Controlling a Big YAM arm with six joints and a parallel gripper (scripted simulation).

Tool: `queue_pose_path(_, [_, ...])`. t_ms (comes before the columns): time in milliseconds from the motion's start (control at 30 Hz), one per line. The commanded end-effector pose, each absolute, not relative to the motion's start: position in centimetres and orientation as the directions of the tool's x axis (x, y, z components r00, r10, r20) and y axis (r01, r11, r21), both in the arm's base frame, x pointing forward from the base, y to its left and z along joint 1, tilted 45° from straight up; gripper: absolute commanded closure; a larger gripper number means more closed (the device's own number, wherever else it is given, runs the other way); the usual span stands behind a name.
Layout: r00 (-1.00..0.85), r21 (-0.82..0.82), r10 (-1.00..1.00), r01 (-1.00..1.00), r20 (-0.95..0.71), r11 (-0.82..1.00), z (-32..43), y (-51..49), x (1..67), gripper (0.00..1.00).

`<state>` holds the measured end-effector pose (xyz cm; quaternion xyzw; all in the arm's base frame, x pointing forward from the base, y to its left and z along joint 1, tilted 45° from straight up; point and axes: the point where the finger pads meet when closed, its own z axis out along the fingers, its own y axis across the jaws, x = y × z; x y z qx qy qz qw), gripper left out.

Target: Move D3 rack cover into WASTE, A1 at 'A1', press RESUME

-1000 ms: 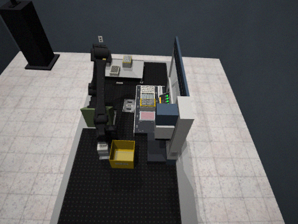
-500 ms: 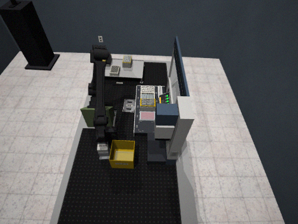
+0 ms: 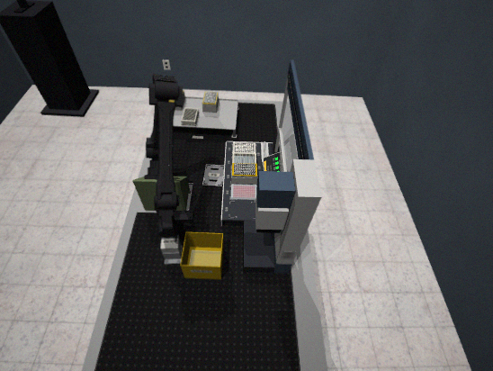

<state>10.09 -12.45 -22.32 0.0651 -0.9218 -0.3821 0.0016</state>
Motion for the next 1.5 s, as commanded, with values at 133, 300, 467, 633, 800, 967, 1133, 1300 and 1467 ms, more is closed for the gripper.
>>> queue_pose_path(133, [-0.991, 0.692, -0.122, -0.128, -0.058, 0.710, -23.2, -14.1, 10.5, 1.00])
queue_pose_path(300, [-0.990, 0.686, -0.124, -0.132, -0.061, 0.715, -23.5, -14.6, 10.7, 1.00])
queue_pose_path(467, [-0.991, 0.692, -0.122, -0.128, -0.058, 0.710, -23.4, -14.3, 10.5, 1.00])
queue_pose_path(633, [-0.990, 0.689, -0.124, -0.131, -0.060, 0.713, -23.6, -14.6, 10.6, 1.00])
queue_pose_path(800, [-0.991, 0.687, -0.123, -0.131, -0.061, 0.715, -23.8, -14.9, 10.7, 1.00])
queue_pose_path(967, [-0.991, 0.685, -0.122, -0.131, -0.061, 0.717, -23.9, -15.1, 10.8, 1.00])
queue_pose_path(1133, [-0.990, 0.679, -0.123, -0.132, -0.062, 0.722, -24.1, -15.3, 10.8, 1.00])
queue_pose_path(1300, [-0.990, 0.680, -0.123, -0.132, -0.063, 0.722, -24.2, -15.4, 10.8, 1.00])
queue_pose_path(1467, [-0.991, 0.678, -0.121, -0.132, -0.063, 0.723, -24.4, -15.6, 10.8, 1.00])
